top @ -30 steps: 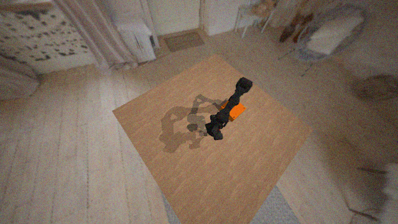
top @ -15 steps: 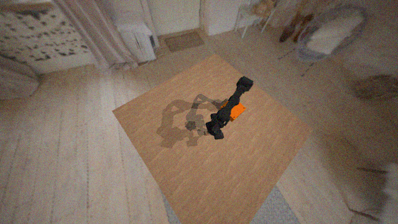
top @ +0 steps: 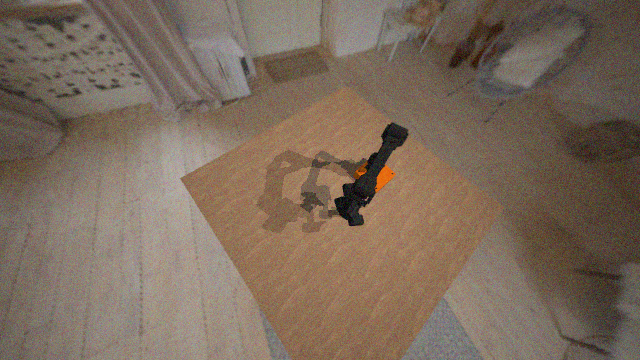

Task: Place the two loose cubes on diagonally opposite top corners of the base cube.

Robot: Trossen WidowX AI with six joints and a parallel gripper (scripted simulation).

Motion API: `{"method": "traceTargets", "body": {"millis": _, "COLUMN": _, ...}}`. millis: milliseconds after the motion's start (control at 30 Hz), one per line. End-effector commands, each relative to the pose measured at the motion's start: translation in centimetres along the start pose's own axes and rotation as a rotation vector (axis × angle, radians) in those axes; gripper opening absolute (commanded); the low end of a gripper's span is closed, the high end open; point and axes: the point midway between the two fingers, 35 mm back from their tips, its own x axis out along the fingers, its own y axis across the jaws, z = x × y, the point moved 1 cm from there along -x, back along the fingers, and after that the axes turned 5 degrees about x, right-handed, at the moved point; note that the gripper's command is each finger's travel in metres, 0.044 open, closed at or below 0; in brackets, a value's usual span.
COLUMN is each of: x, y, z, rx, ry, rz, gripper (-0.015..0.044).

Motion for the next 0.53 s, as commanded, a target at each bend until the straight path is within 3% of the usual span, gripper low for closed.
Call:
{"method": "traceTargets", "body": {"millis": 0, "x": 0.0, "y": 2.1, "z": -4.1, "rx": -0.020, "ry": 0.008, "rz": 0.003, "gripper": 0.0400}}
{"method": "traceTargets", "body": {"millis": 200, "x": -0.3, "y": 4.3, "z": -11.3, "rx": -0.019, "ry": 0.013, "rz": 0.006, "gripper": 0.0400}}
{"method": "traceTargets", "body": {"millis": 500, "x": -0.3, "y": 4.3, "z": -11.6, "rx": -0.019, "ry": 0.013, "rz": 0.007, "gripper": 0.0400}}
